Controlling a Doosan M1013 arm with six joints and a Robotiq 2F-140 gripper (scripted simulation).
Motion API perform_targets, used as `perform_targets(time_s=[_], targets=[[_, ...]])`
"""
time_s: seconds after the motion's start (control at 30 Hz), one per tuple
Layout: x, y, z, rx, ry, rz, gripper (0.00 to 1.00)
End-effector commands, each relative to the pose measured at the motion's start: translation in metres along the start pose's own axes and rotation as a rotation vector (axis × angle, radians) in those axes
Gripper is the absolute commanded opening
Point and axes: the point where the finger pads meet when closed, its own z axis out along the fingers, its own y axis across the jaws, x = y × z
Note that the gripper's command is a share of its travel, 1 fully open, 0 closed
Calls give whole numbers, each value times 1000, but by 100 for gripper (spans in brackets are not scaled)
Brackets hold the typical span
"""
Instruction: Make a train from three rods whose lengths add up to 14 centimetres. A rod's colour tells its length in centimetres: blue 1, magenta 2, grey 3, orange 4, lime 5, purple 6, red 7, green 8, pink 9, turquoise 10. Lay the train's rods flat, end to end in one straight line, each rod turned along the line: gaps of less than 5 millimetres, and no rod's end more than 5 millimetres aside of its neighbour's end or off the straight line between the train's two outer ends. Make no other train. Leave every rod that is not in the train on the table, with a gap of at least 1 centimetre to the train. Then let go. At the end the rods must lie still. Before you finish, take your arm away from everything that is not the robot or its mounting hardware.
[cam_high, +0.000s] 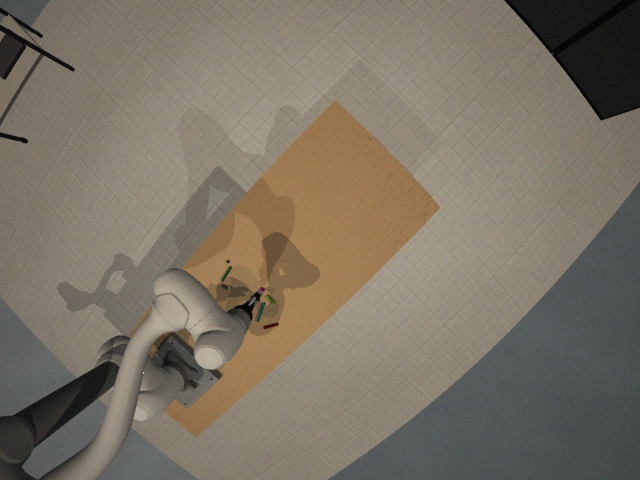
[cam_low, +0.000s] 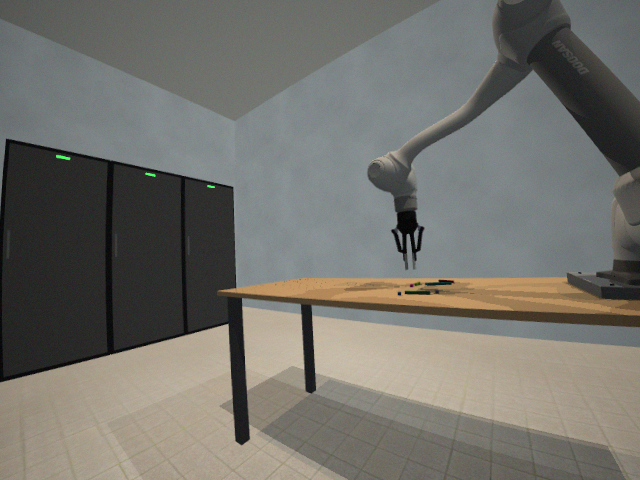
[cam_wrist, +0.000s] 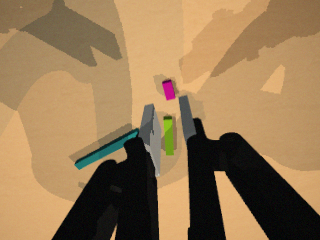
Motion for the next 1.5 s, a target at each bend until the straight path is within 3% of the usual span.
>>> perform_targets(time_s=[0.0,0.97,1.47], targets=[[0,0,0,0,0,0,15],[0,0,5,0,0,0,15],[0,0,25,0,0,0,15]])
